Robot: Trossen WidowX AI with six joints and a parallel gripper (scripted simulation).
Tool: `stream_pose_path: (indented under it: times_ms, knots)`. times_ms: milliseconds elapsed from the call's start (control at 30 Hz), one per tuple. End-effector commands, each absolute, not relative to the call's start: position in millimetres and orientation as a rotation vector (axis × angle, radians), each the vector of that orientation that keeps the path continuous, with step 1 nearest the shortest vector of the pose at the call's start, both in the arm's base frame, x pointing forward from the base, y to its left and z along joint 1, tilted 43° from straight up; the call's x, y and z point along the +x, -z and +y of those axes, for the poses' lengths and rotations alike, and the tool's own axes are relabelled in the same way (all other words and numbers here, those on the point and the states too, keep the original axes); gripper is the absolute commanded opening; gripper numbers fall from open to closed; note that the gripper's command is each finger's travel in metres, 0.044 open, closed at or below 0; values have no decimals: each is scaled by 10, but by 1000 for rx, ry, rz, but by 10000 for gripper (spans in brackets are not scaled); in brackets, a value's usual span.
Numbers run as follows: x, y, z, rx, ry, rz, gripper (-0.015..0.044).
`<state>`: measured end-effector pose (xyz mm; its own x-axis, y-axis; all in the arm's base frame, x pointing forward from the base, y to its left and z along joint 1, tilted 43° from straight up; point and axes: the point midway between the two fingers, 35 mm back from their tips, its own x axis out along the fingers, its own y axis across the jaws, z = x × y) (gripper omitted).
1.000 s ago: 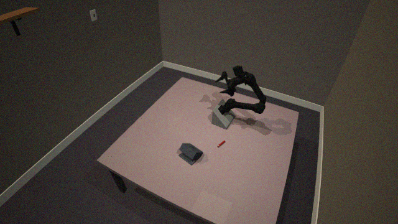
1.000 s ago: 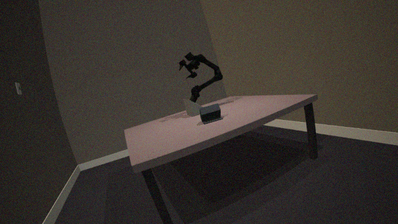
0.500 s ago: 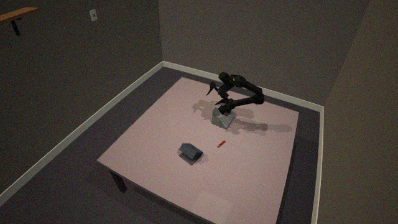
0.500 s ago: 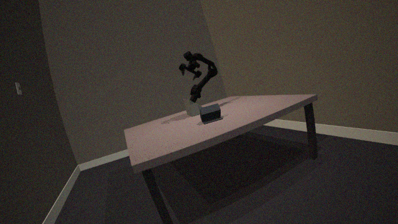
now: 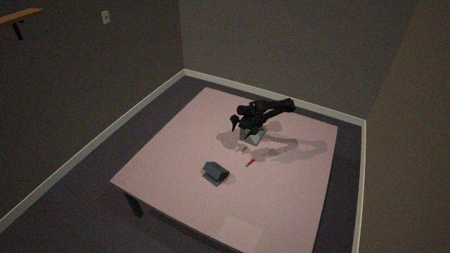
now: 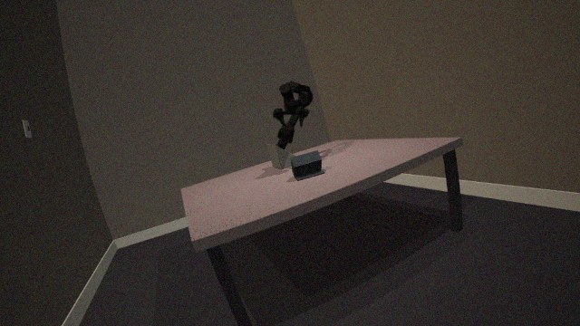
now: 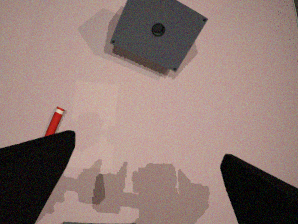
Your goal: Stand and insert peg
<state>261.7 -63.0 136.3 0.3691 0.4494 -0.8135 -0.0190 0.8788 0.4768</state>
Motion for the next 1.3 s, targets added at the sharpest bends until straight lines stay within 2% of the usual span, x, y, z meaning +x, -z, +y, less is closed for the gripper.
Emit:
stream_pose_path:
  times_ms: [0,433,1267]
  knots:
    - [2763,-1260,-265,524,-361,1238,440]
    - [2811,-903,945,743,-424,1576,440]
    - [2827,-672,1159,740,-424,1581,440]
